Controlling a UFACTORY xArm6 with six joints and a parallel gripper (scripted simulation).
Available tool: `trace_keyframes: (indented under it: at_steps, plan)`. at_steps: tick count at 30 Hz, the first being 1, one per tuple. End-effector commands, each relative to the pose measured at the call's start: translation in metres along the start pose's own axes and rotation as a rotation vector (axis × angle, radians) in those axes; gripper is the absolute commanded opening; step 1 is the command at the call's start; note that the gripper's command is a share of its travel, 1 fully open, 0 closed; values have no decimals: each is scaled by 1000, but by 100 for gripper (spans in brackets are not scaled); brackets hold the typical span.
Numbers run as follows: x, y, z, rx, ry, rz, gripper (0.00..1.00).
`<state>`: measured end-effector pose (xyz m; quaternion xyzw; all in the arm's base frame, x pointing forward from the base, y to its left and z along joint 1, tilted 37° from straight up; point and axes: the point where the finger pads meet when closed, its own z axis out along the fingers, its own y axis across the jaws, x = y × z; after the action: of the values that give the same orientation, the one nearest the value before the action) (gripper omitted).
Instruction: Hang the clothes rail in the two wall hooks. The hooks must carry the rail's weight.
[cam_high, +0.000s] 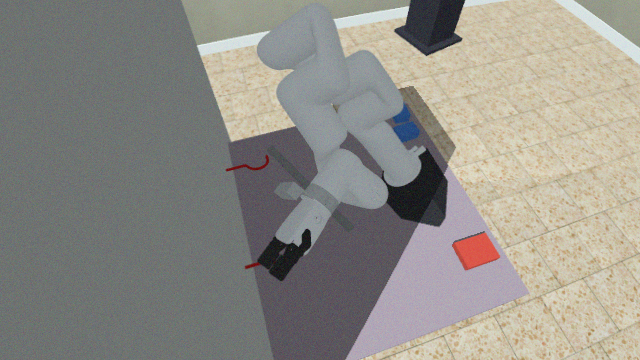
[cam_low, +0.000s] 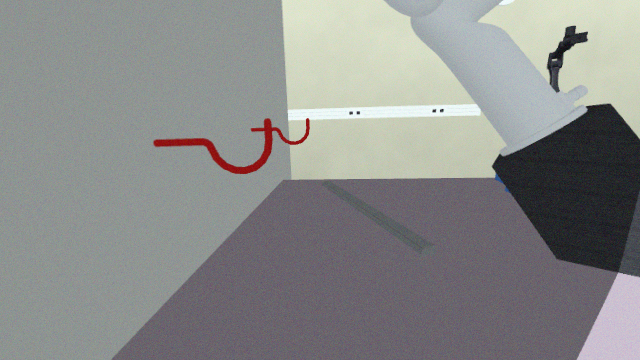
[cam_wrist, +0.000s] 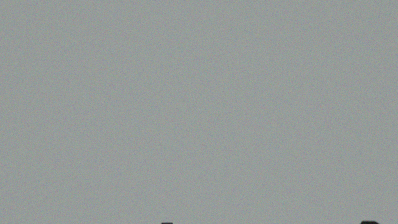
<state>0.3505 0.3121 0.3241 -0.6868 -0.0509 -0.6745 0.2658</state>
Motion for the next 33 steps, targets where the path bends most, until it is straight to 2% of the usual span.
trace_keyframes:
  at_steps: [1, 17, 24, 31, 33]
  plan:
    - [1, -1, 0, 2, 2, 1, 100]
    - [1, -1, 0, 2, 2, 1, 100]
    - [-17, -16, 3, 41, -210, 90, 100]
    - [-36, -31, -10, 86, -422, 149, 100]
    - [-38, -33, -12, 91, -446, 154, 100]
